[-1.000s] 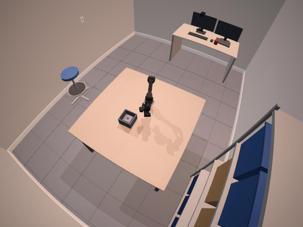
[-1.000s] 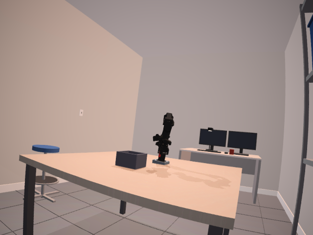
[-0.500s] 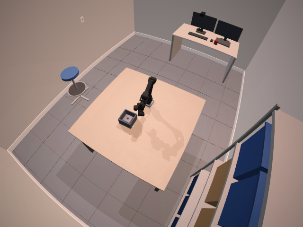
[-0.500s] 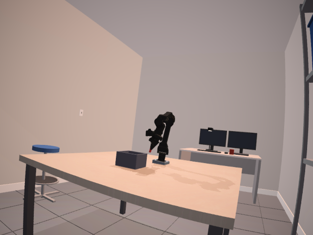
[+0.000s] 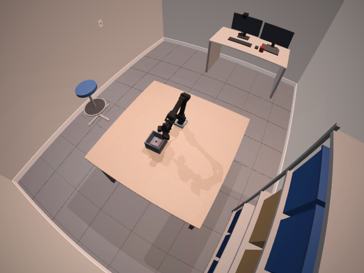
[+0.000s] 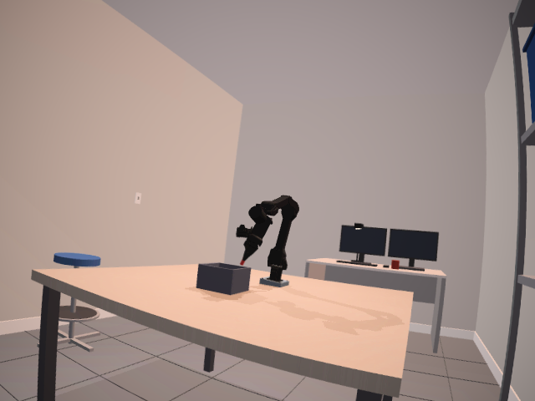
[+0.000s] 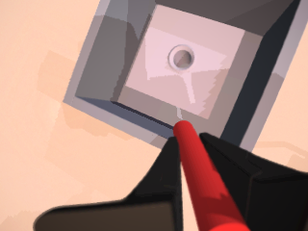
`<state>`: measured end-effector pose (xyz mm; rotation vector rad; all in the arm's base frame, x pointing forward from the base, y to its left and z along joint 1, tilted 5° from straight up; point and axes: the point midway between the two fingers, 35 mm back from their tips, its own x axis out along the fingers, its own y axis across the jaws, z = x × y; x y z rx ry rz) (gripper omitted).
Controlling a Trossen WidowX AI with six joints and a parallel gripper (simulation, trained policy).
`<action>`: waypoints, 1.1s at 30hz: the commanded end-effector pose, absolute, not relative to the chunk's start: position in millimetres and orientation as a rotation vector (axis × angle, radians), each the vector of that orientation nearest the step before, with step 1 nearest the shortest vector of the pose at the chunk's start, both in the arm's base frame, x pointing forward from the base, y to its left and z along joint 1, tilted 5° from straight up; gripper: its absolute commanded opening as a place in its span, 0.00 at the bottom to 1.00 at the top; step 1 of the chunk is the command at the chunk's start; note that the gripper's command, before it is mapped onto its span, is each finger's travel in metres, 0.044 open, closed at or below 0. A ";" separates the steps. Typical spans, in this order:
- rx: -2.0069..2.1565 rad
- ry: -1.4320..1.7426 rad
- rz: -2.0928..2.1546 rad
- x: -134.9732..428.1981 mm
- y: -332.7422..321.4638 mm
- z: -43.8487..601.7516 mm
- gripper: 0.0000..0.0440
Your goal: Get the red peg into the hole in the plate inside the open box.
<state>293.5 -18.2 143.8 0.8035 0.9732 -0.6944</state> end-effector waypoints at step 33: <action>0.792 1.094 -0.781 337.8 -73.9 83.2 0.32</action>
